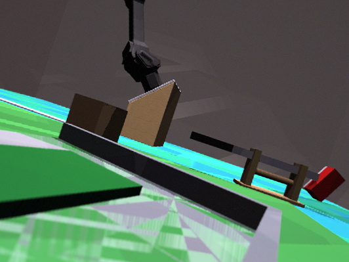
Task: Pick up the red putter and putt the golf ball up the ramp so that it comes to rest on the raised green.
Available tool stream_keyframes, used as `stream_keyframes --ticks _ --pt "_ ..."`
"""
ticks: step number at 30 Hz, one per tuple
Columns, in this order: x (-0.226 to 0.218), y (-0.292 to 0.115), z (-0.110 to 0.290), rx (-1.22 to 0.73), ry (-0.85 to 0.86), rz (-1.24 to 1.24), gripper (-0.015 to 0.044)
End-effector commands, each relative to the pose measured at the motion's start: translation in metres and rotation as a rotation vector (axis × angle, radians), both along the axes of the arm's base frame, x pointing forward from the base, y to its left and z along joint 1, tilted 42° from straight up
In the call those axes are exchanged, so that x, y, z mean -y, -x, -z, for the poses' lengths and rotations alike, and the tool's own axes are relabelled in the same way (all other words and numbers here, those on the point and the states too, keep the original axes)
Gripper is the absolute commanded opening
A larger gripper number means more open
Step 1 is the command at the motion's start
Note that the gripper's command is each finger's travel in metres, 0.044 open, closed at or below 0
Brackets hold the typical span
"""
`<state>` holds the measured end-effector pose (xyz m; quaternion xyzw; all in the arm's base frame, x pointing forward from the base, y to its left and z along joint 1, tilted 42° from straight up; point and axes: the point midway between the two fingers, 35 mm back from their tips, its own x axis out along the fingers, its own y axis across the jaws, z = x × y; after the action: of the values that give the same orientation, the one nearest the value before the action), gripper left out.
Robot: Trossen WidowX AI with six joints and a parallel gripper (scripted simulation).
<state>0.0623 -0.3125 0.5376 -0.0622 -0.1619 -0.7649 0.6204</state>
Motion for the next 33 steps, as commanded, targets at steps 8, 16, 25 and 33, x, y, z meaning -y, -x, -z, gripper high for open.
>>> stream_keyframes --ticks 8,16,25,33 --pt "0.034 -0.141 0.106 -0.353 -0.290 -0.284 0.0440" --pt "0.016 -0.227 0.187 -0.622 -0.432 -0.482 0.0440" --pt "-0.038 -0.305 0.282 -0.963 -0.541 -0.703 0.0440" --pt "-0.105 -0.347 0.369 -1.296 -0.604 -0.890 0.0440"
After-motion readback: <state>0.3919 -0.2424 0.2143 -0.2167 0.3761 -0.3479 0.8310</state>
